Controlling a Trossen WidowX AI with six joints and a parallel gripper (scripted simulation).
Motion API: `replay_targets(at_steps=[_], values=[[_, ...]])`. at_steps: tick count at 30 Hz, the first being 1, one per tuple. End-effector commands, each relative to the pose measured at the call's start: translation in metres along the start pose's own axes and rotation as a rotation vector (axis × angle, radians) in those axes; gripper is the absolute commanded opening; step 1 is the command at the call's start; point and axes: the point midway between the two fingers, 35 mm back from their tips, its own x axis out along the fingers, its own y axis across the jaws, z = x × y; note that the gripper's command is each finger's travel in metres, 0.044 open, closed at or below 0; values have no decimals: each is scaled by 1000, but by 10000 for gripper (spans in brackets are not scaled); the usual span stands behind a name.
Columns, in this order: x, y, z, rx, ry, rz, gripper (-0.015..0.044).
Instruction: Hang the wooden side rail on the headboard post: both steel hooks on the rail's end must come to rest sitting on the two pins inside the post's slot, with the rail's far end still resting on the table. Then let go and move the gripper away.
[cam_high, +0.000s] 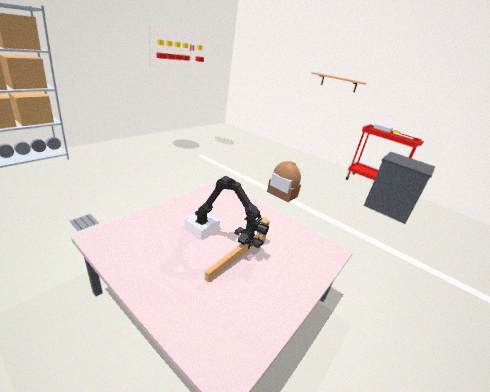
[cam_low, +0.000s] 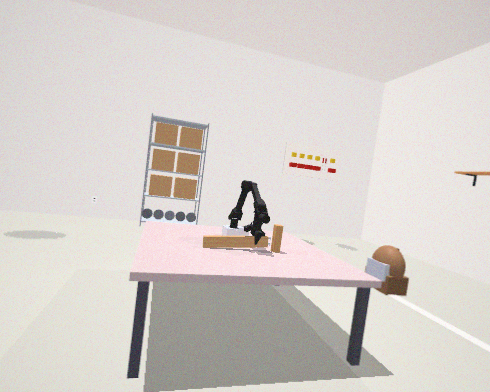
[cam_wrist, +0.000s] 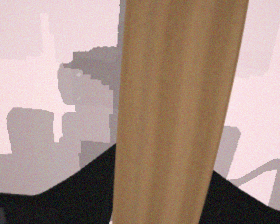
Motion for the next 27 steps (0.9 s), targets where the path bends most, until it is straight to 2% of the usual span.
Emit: replay_targets(at_steps=[1, 27], values=[[-2, 1, -1, 3, 0, 6, 0], [-4, 3, -3, 3, 1, 7, 0]])
